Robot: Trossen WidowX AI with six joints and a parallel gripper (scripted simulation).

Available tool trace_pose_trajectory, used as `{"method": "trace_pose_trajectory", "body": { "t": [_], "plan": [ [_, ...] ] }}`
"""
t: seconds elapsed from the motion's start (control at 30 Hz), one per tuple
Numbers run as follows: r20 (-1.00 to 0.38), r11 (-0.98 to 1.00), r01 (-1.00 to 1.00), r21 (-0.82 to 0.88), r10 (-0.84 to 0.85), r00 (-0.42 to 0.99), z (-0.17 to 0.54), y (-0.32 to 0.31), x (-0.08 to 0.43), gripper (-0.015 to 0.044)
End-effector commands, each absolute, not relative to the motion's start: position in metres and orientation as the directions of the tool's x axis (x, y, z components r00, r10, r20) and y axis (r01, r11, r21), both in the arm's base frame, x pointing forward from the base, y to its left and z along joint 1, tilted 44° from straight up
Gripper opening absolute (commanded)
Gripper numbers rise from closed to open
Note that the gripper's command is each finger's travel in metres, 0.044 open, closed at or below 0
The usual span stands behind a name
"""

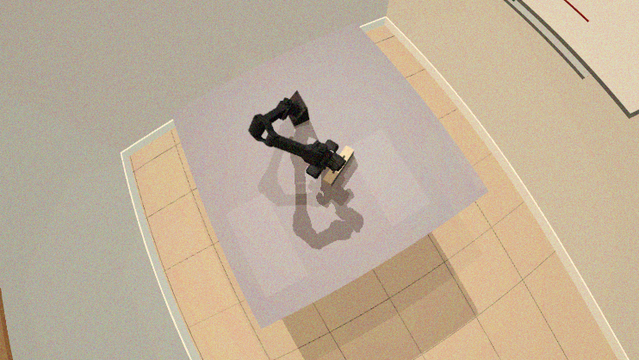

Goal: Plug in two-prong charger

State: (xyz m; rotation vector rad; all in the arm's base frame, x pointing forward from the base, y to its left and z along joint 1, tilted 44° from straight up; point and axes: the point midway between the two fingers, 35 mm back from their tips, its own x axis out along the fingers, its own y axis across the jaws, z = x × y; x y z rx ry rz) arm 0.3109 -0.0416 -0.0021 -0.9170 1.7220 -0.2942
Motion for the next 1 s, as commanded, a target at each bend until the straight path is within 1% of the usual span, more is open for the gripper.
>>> {"method": "trace_pose_trajectory", "body": {
  "t": [0.0,0.97],
  "plan": [
    [-0.706,0.665,-0.431,-0.61,-0.703,-0.088,-0.0009,-0.0417,0.313,0.0],
    [-0.706,0.665,-0.43,-0.61,-0.703,-0.087,-0.0017,-0.0405,0.3177,0.0]
  ]
}}
